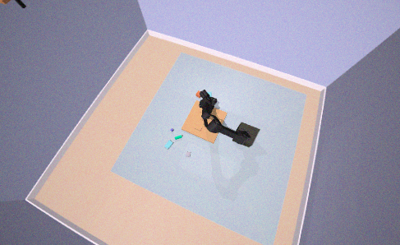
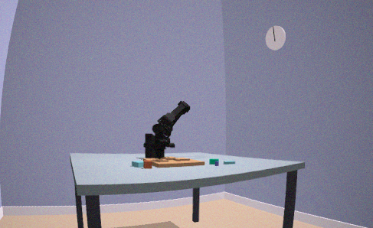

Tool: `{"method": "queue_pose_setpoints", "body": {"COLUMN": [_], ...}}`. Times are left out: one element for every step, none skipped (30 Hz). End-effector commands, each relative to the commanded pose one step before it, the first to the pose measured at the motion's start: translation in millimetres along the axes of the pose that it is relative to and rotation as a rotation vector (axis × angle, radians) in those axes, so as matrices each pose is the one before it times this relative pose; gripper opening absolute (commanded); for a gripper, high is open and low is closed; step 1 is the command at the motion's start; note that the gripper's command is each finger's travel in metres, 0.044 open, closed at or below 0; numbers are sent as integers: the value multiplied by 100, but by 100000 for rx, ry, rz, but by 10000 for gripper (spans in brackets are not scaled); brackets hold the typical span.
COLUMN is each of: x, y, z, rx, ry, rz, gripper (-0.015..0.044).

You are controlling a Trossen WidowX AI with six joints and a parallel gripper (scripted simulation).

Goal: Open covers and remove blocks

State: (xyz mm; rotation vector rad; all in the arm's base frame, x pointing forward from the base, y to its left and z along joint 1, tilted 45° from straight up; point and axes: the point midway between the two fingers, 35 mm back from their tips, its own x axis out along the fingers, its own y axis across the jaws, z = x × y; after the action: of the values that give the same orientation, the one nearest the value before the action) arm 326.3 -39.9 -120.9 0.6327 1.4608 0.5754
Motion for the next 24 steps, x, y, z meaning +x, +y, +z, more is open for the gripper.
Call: {"method": "queue_pose_setpoints", "body": {"x": [514,98,97,-1,-1,-2,-2,-3,-3,-3,-3,-3,-3,-3,-3,-3,-2,-2,-2,-2,-2,-2,-2,-2], "y": [102,7,7,-2,-3,-5,-7,-8,-9,-10,-9,-9,-9,-9,-8,-8,-8,-8,-7,-7,-7,-7,-6,-6], "z": [-252,-9,-9,17,33,50,66,83,96,101,101,102,102,102,102,102,101,101,102,102,102,102,102,103], "rx": [660,-1,-2,-1,-1,-2,-2,-3,-3,-3,-3,-4,-4,-4,-4,-4,-4,-4,-4,-4,-4,-4,-4,-4], "ry": [316,3,3,-1,-1,-2,-3,-4,-4,-4,-4,-5,-5,-4,-4,-4,-4,-4,-4,-4,-4,-4,-4,-4], "rz": [634,14,14,-1,-1,-1,-2,-2,-3,-3,-3,-3,-3,-2,-2,-2,-2,-2,-2,-2,-2,-2,-2,-2], "gripper": [0,0,0,0,0,0,0,0,0,0,0,0,0,0,0,0,0,0,0,0,0,0,0,0]}}
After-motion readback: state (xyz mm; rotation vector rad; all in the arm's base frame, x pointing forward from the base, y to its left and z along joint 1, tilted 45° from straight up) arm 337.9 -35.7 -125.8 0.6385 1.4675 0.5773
